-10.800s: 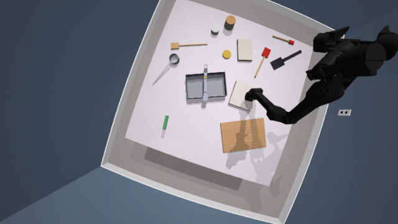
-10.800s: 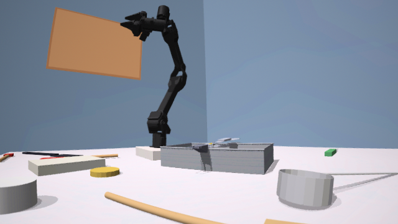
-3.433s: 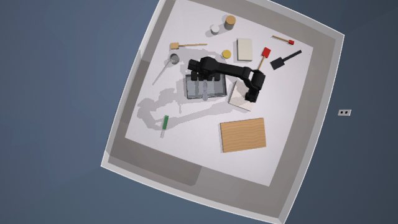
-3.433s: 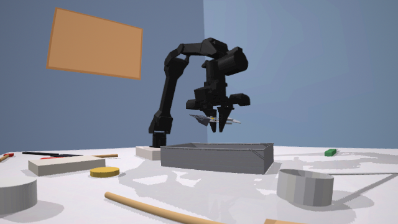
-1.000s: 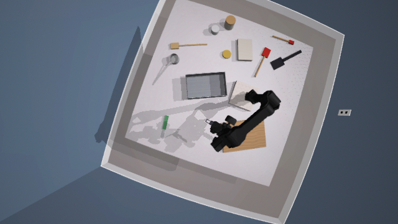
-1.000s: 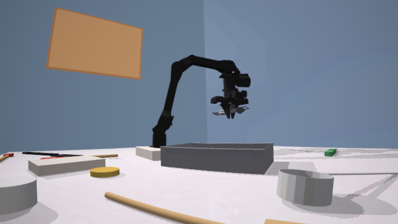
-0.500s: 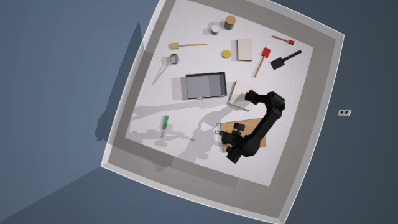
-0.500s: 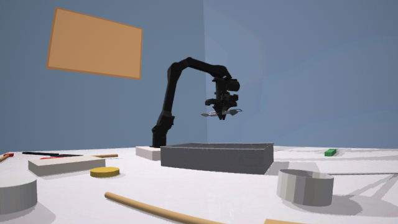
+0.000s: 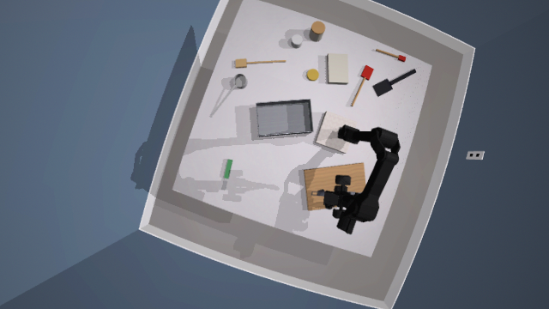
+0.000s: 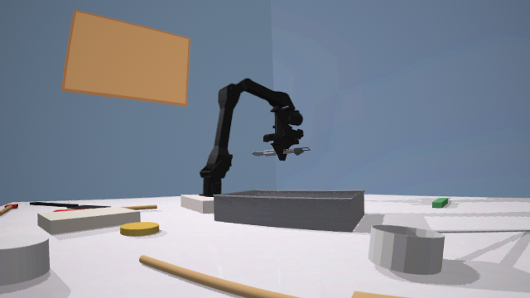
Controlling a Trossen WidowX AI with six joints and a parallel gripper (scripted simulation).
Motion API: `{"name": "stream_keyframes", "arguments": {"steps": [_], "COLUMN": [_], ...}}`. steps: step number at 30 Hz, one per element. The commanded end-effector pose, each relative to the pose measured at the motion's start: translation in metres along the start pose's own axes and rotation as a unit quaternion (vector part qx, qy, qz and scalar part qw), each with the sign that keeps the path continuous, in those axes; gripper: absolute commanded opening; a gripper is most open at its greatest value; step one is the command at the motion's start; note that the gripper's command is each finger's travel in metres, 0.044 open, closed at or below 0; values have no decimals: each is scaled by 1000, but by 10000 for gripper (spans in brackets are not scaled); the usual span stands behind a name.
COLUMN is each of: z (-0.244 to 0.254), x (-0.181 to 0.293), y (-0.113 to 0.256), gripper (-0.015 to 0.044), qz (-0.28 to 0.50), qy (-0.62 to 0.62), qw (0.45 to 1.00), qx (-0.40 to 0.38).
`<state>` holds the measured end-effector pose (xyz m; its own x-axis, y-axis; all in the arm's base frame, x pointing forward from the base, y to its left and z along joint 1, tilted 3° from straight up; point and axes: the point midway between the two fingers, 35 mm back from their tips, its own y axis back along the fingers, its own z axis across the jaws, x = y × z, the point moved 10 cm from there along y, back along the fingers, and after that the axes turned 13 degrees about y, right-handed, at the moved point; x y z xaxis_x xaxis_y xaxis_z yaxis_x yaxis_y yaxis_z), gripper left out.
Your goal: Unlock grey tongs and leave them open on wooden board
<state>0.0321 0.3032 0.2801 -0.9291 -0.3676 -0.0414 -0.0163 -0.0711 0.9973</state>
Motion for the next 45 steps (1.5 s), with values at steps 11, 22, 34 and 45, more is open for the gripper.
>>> {"name": "stream_keyframes", "arguments": {"steps": [11,22,34,45], "z": [15,17,21,21], "x": [58,73,116,157], "y": [0,-6,-17,-20], "gripper": [-150,-150,-150,-150], "qz": [0,-55,-234,-410], "qy": [88,77,64,73], "qw": [996,995,964,906], "qx": [1,44,104,74]}}
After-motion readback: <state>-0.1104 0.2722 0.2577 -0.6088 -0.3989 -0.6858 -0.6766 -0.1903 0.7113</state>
